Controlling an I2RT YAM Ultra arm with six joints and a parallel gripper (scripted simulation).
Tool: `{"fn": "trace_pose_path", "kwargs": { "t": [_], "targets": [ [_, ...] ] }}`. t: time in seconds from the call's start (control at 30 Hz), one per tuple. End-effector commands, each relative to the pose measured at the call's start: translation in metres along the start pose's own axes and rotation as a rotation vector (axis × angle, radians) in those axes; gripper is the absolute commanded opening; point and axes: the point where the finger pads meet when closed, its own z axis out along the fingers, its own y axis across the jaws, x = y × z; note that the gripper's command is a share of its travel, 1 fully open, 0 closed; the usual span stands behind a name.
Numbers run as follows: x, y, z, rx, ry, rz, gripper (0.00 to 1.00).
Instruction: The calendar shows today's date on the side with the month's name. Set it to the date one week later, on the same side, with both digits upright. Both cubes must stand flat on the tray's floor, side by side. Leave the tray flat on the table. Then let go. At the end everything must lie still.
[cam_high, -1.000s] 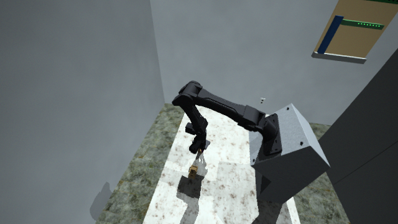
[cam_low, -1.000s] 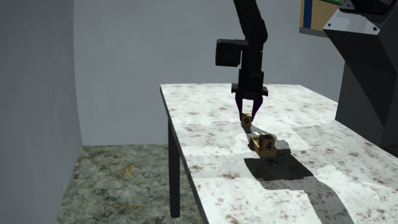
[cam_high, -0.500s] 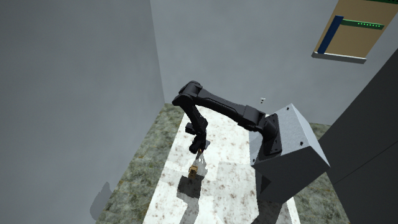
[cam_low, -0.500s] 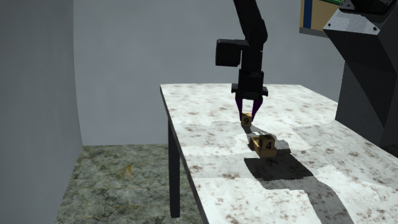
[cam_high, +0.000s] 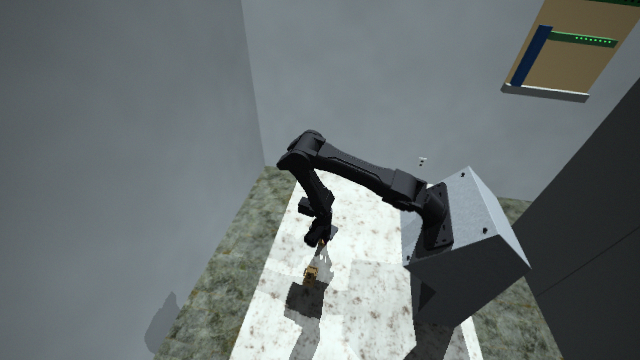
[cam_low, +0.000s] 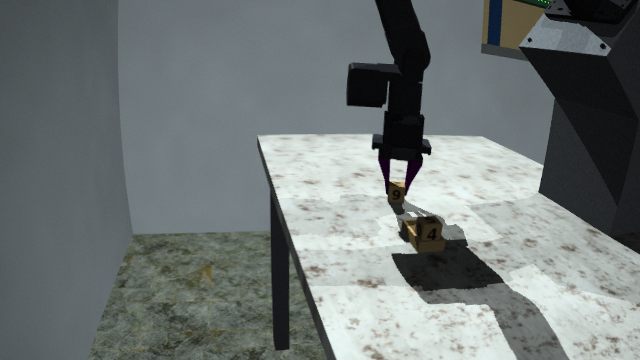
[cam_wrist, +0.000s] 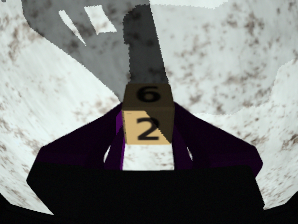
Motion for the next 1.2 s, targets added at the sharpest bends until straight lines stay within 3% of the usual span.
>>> {"fn": "trace_pose_path", "kwargs": {
  "t": [0.0,1.1,1.17],
  "targets": [
    [-0.0004,-0.0034,-0.0013,0.008,-0.002,0.0,0.26],
    [-0.0004,-0.0034,-0.0013,0.008,-0.002,0.0,0.26],
    [-0.0004,-0.0034,-0.0013,0.008,-0.002,0.0,0.29]
  ]
}}
